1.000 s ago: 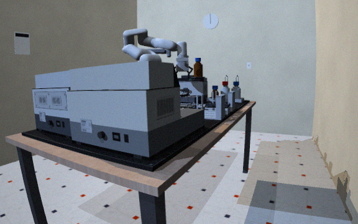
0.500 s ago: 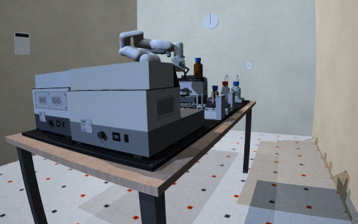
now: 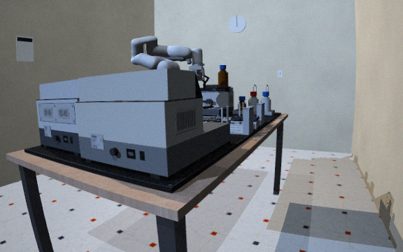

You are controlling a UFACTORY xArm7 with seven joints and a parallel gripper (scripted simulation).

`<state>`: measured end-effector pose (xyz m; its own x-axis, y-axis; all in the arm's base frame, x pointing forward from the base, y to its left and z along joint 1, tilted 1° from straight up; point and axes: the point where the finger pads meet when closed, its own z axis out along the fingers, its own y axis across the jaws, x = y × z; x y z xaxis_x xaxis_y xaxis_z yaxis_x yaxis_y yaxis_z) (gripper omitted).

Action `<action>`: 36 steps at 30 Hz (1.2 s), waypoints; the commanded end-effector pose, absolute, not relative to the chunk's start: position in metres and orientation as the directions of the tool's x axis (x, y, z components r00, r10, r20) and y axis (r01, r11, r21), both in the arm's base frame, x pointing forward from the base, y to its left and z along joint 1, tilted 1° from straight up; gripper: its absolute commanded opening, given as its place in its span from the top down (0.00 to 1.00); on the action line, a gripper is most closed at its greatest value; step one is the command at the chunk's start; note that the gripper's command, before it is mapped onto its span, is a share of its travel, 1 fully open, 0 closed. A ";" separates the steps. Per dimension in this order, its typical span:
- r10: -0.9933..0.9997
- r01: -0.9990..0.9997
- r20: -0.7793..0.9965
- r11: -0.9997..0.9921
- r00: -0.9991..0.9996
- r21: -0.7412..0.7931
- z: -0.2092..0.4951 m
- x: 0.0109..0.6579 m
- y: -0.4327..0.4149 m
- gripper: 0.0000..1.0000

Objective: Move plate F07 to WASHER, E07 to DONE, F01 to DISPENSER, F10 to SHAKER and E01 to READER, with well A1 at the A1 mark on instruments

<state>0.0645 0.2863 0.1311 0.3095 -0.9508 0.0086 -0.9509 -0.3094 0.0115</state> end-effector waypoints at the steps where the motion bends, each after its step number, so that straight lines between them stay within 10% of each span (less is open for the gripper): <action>1: -0.955 -0.955 0.007 -0.297 0.297 0.008 0.133 0.051 0.293 0.00; 36: -0.993 -0.993 0.007 -0.116 0.116 0.006 0.132 0.007 0.370 0.00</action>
